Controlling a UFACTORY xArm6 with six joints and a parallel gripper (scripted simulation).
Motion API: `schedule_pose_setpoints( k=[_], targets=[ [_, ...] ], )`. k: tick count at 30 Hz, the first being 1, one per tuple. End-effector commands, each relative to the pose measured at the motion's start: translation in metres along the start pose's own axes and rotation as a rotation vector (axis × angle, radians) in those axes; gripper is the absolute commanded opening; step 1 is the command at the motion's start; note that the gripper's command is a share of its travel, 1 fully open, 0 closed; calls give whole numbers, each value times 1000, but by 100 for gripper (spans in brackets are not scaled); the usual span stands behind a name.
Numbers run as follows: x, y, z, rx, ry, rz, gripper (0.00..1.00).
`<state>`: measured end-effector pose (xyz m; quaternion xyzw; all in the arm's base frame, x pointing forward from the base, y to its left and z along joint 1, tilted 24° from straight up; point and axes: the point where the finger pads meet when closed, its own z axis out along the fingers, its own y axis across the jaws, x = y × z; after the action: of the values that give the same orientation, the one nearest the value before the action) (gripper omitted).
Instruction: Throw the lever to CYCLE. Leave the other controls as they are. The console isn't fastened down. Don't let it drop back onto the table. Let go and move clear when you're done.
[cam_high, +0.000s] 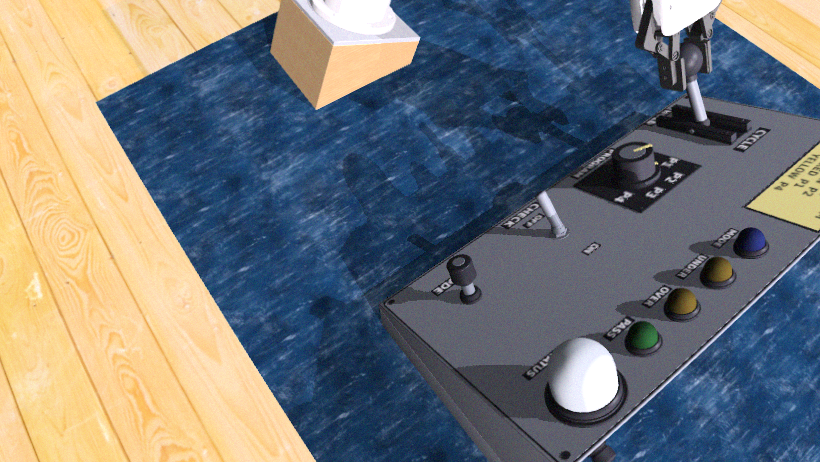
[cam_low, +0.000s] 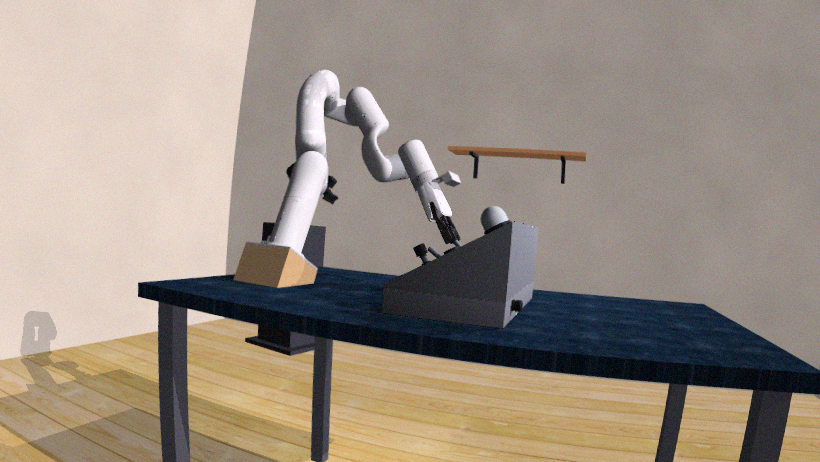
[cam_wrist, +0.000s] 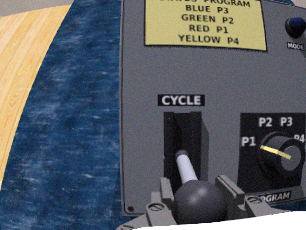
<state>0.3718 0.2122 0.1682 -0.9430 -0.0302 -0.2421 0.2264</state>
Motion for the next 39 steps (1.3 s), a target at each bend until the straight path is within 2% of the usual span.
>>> schedule_pose_setpoints(
  k=[1,18,39],
  targets=[
    [7,-1,-2,0,1,0,0],
    [36,-1,0,0,1,0,0],
    [53,-1,6,0,0,0,0]
  ],
)
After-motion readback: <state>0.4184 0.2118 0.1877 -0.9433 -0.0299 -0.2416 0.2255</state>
